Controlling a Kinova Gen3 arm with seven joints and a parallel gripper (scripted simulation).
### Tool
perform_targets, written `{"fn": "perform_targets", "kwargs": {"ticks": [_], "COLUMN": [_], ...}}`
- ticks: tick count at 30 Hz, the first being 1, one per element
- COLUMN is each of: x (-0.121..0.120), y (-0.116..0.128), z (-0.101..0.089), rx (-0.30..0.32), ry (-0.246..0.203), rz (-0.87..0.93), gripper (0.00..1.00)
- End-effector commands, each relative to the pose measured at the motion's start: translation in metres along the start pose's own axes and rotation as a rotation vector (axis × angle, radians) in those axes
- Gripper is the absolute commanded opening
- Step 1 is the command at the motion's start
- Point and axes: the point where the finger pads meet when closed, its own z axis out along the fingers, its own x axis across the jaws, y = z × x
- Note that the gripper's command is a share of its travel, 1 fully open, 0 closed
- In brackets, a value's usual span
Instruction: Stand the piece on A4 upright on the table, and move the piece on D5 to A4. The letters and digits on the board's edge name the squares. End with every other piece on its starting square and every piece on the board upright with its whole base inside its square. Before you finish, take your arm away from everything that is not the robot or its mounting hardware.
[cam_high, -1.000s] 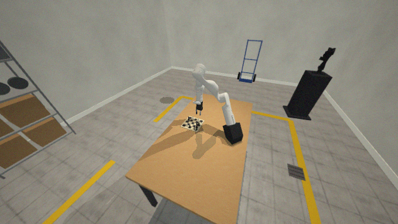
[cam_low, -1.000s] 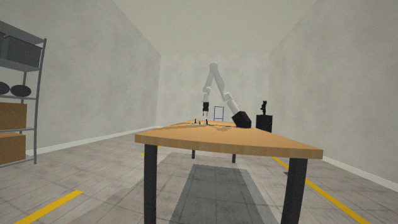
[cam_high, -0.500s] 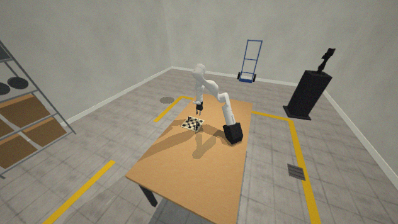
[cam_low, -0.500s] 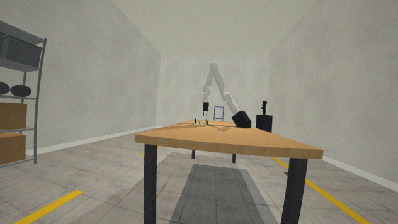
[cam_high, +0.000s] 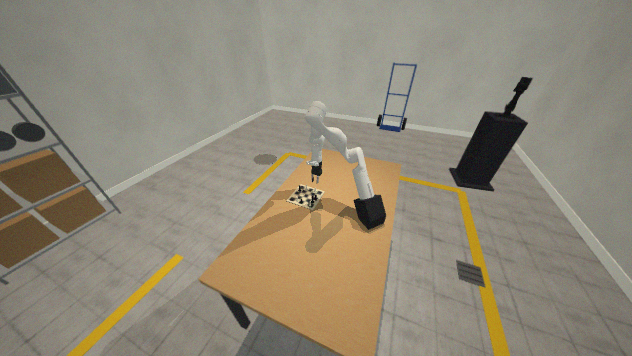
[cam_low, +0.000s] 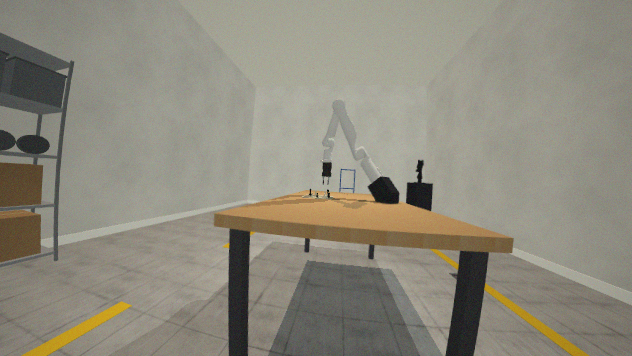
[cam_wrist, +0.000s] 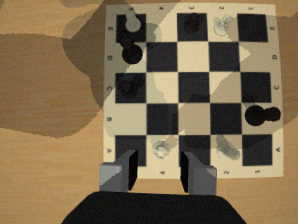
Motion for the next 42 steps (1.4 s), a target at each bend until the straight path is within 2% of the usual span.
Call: {"fn": "perform_targets", "kwargs": {"ticks": [1, 17, 42], "x": [0.000, 0.000, 0.000], "y": [0.000, 0.000, -0.001], "z": [0.000, 0.004, 0.037], "rx": [0.000, 0.000, 0.000], "ry": [0.001, 0.001, 0.001], "rz": [0.000, 0.000, 0.000], "gripper": [0.73, 0.73, 0.73]}}
